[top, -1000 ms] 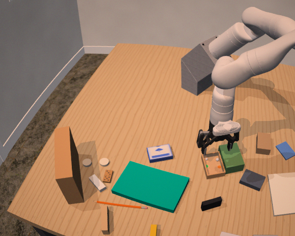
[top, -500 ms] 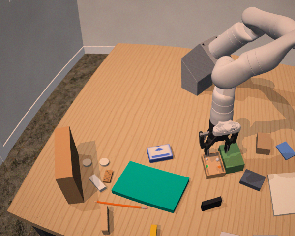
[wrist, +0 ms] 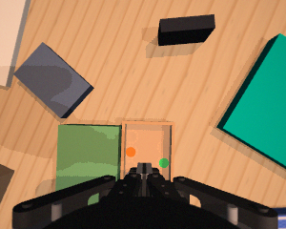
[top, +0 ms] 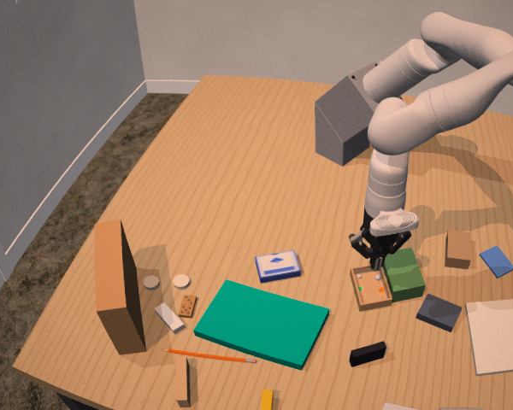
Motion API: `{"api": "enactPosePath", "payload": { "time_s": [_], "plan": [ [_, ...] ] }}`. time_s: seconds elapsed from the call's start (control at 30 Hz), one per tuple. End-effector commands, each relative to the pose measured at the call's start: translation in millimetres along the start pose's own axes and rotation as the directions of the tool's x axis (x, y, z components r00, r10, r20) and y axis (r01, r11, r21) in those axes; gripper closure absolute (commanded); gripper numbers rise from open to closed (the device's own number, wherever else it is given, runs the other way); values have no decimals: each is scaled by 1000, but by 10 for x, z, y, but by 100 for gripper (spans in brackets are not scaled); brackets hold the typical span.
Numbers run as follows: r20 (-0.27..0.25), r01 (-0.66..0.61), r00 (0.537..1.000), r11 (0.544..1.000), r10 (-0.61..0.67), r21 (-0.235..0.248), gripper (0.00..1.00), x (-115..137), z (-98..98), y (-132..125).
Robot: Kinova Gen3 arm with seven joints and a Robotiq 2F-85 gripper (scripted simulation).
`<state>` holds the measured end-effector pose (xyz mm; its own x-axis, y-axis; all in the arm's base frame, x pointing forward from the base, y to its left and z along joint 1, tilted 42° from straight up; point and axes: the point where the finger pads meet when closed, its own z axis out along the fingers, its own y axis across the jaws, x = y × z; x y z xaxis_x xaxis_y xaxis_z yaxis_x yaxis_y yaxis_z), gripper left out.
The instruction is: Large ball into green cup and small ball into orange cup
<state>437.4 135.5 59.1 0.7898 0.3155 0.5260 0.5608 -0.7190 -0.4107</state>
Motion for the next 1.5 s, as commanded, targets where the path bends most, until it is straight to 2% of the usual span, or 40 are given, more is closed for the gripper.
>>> {"api": "enactPosePath", "payload": {
  "time_s": [0.0,0.63,1.07,1.47],
  "plan": [
    [0,-20,1000,1000,20,-11,100,-20,-13,44],
    [-1,-16,1000,1000,16,-11,100,-10,-3,57],
    [-1,-3,1000,1000,3,-11,100,-14,240,242],
    [-1,-3,1000,1000,3,-11,100,-14,288,278]
  ]
}}
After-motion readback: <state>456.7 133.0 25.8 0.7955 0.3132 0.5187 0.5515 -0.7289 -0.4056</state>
